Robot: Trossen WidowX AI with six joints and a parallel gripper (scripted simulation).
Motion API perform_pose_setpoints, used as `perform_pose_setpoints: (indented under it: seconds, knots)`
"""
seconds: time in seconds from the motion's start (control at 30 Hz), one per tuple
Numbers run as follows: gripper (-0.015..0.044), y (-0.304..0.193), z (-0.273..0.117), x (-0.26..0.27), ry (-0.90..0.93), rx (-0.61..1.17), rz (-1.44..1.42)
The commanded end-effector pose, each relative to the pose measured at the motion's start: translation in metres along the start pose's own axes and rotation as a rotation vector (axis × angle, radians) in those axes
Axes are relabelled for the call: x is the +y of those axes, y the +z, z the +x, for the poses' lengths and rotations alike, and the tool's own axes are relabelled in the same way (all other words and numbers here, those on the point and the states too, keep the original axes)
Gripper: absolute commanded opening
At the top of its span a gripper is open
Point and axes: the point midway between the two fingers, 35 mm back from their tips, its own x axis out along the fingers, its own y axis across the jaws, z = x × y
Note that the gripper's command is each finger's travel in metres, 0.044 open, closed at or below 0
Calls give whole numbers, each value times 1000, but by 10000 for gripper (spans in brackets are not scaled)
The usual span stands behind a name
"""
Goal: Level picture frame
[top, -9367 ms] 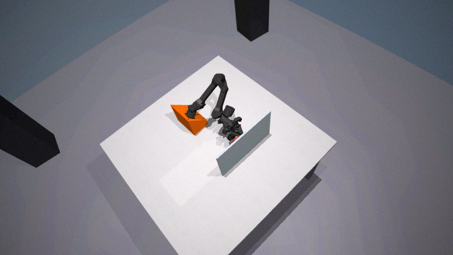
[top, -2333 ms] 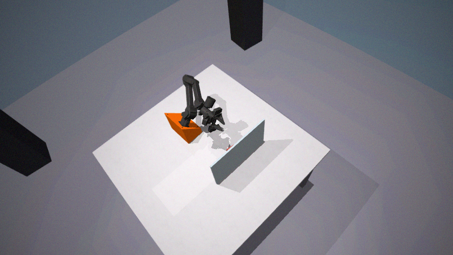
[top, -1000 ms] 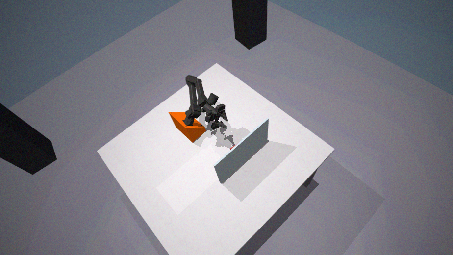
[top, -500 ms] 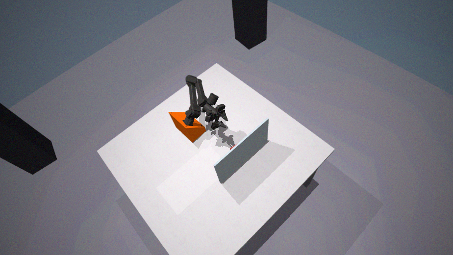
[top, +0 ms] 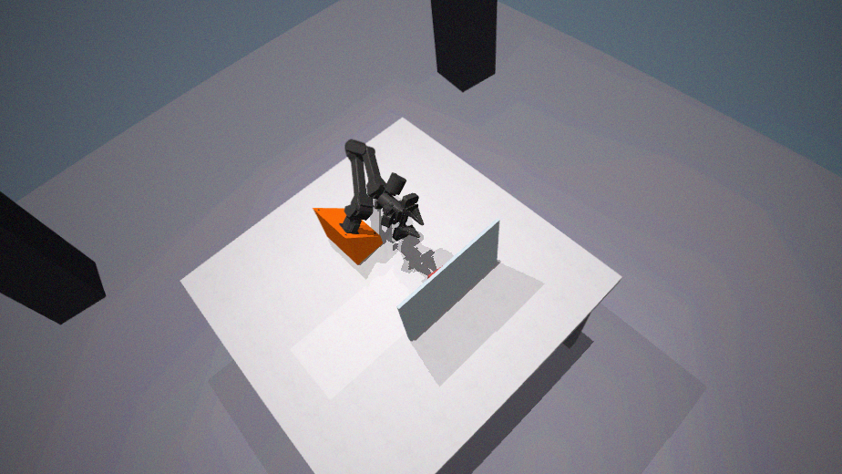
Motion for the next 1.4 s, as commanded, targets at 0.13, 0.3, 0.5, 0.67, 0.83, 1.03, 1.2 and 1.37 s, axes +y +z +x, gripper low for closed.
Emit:
perform_pose_setpoints:
  seconds: [0.13, 0.3, 0.5, 0.67, 0.83, 1.03, 1.2, 1.37]
  knots:
    - [260, -1, 0, 0, -1, 4, -6]
    - [260, -1, 0, 0, -1, 4, -6]
    - [260, -1, 0, 0, -1, 4, -6]
    - [260, -1, 0, 0, -1, 4, -6]
    - [260, -10, 3, -17, 0, 1, 59]
    - [260, -27, 0, -49, 0, 4, 168]
    - [260, -27, 0, -49, 0, 4, 168]
    - [260, -27, 0, -49, 0, 4, 168]
